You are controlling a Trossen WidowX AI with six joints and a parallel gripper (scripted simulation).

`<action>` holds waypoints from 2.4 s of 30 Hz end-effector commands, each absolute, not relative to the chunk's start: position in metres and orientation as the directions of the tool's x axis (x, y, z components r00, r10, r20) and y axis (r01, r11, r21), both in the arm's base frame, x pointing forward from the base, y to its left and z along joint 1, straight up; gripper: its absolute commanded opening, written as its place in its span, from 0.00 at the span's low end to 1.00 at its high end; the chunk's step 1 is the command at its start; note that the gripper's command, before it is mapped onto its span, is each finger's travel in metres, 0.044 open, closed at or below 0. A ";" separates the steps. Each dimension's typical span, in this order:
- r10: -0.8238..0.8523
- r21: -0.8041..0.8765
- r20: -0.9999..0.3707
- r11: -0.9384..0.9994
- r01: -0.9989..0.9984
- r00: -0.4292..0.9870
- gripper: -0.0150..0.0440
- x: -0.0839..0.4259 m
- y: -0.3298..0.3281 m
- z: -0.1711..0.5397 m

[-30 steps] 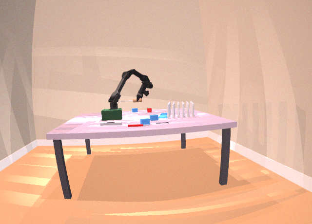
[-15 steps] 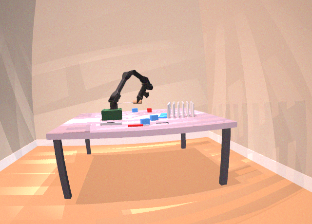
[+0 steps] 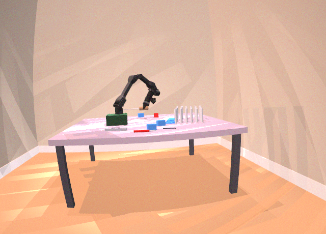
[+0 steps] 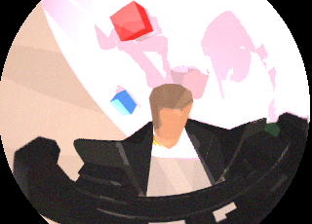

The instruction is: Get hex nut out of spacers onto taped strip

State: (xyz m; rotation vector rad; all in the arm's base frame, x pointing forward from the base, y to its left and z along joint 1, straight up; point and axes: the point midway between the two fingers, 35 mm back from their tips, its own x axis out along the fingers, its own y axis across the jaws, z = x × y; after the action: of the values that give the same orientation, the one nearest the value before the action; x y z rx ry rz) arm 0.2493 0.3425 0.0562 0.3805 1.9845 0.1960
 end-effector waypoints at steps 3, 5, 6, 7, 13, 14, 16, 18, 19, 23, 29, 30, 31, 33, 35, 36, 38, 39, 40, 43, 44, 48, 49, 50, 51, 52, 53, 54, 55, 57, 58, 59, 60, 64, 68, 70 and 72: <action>0.357 0.306 -0.845 0.934 0.186 -0.398 0.25 0.249 0.343 0.050; 0.357 0.306 -0.845 0.934 0.186 -0.398 0.25 0.249 0.343 0.048; 0.357 0.306 -0.845 0.934 0.186 -0.398 0.25 0.249 0.343 0.047; 0.357 0.306 -0.845 0.934 0.186 -0.398 0.25 0.249 0.343 0.046; 0.357 0.306 -0.845 0.934 0.186 -0.398 0.25 0.248 0.343 0.039; 0.357 0.306 -0.845 0.934 0.186 -0.398 0.25 0.248 0.343 0.038; 0.357 0.306 -0.845 0.934 0.186 -0.398 0.25 0.248 0.343 0.036; 0.357 0.306 -0.845 0.934 0.186 -0.398 0.25 0.248 0.343 0.034; 0.357 0.306 -0.845 0.934 0.186 -0.398 0.25 0.248 0.343 0.032; 0.357 0.306 -0.845 0.934 0.186 -0.398 0.25 0.248 0.343 0.028; 0.357 0.306 -0.845 0.934 0.186 -0.398 0.25 0.248 0.343 0.022; 0.357 0.306 -0.845 0.934 0.186 -0.398 0.25 0.248 0.343 0.020; 0.357 0.306 -0.845 0.934 0.186 -0.398 0.25 0.248 0.342 0.019; 0.356 0.306 -0.845 0.934 0.186 -0.398 0.25 0.247 0.342 0.017; 0.356 0.306 -0.845 0.934 0.186 -0.398 0.25 0.247 0.342 0.015; 0.356 0.306 -0.845 0.934 0.186 -0.398 0.25 0.247 0.342 0.014; 0.356 0.306 -0.845 0.934 0.186 -0.398 0.25 0.247 0.342 0.012; 0.356 0.306 -0.845 0.934 0.186 -0.398 0.25 0.247 0.342 0.011; 0.356 0.306 -0.845 0.934 0.186 -0.398 0.25 0.247 0.342 0.010; 0.356 0.306 -0.845 0.934 0.186 -0.398 0.25 0.247 0.341 0.006; 0.356 0.306 -0.845 0.934 0.186 -0.398 0.25 0.247 0.341 0.005; 0.356 0.306 -0.845 0.934 0.186 -0.398 0.25 0.246 0.341 0.001; 0.356 0.306 -0.845 0.934 0.186 -0.398 0.25 0.246 0.341 0.000; 0.356 0.306 -0.845 0.934 0.186 -0.398 0.25 0.246 0.341 -0.001; 0.356 0.306 -0.845 0.934 0.186 -0.398 0.25 0.246 0.341 -0.002; 0.356 0.306 -0.845 0.934 0.186 -0.398 0.25 0.246 0.341 -0.003; 0.356 0.306 -0.845 0.934 0.186 -0.398 0.25 0.245 0.340 -0.004; 0.356 0.306 -0.845 0.934 0.186 -0.398 0.25 0.245 0.340 -0.005; 0.356 0.306 -0.845 0.934 0.186 -0.398 0.25 0.245 0.340 -0.006; 0.356 0.306 -0.845 0.934 0.186 -0.398 0.25 0.245 0.340 -0.009; 0.356 0.306 -0.845 0.934 0.186 -0.398 0.25 0.245 0.340 -0.010; 0.356 0.306 -0.845 0.934 0.186 -0.398 0.25 0.245 0.340 -0.011; 0.356 0.306 -0.845 0.934 0.186 -0.398 0.25 0.245 0.340 -0.012; 0.356 0.306 -0.845 0.934 0.186 -0.399 0.25 0.244 0.339 -0.016; 0.356 0.306 -0.845 0.934 0.186 -0.399 0.25 0.243 0.338 -0.020; 0.356 0.306 -0.845 0.934 0.186 -0.399 0.25 0.243 0.338 -0.022; 0.350 0.303 -0.850 0.936 0.178 -0.393 0.34 0.244 0.338 -0.019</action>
State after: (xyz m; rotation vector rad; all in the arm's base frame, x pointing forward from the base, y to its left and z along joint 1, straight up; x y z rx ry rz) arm 0.2442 0.3376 -0.0201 0.3802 1.9858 0.1944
